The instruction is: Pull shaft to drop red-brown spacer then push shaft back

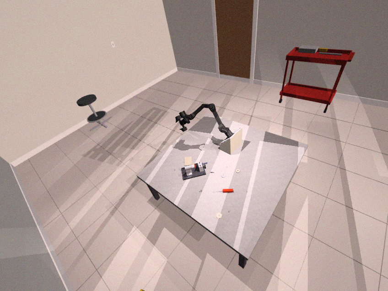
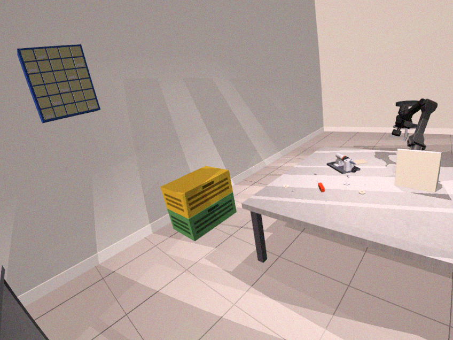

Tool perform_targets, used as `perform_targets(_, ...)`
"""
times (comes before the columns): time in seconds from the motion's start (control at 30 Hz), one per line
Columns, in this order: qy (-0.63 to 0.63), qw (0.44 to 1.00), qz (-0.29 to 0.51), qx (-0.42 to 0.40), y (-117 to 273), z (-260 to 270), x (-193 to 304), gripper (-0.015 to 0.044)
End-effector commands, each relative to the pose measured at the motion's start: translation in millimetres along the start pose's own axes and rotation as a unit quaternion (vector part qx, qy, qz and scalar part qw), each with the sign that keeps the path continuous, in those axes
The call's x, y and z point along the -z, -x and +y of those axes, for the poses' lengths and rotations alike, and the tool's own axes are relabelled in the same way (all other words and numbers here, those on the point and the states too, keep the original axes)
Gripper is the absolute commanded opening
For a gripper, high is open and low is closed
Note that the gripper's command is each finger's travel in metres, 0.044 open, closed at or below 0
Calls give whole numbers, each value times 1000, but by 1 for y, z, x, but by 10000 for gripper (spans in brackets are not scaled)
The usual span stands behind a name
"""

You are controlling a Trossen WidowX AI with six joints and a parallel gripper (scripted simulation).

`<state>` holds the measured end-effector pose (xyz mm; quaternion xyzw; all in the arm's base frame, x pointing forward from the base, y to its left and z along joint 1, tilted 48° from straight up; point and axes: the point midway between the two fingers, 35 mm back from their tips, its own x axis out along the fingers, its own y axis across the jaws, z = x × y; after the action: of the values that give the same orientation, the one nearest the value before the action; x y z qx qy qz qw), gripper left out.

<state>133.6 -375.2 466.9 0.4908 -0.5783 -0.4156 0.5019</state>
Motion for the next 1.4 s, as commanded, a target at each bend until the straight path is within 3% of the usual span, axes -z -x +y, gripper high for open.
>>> perform_targets(0.0,85,993,36,79,0,-59,44,440)
perform_targets(0.23,243,944,115,191,30,-156,115,440)
perform_targets(0.47,410,849,202,266,89,-244,167,440)
perform_targets(0.7,579,699,304,290,170,-322,195,440)
perform_targets(0.9,714,529,368,274,247,-375,201,440)
perform_targets(1.07,771,438,383,260,279,-397,197,440)
perform_targets(1.23,855,264,380,232,327,-435,173,440)
perform_targets(1.37,865,238,378,226,333,-439,169,440)
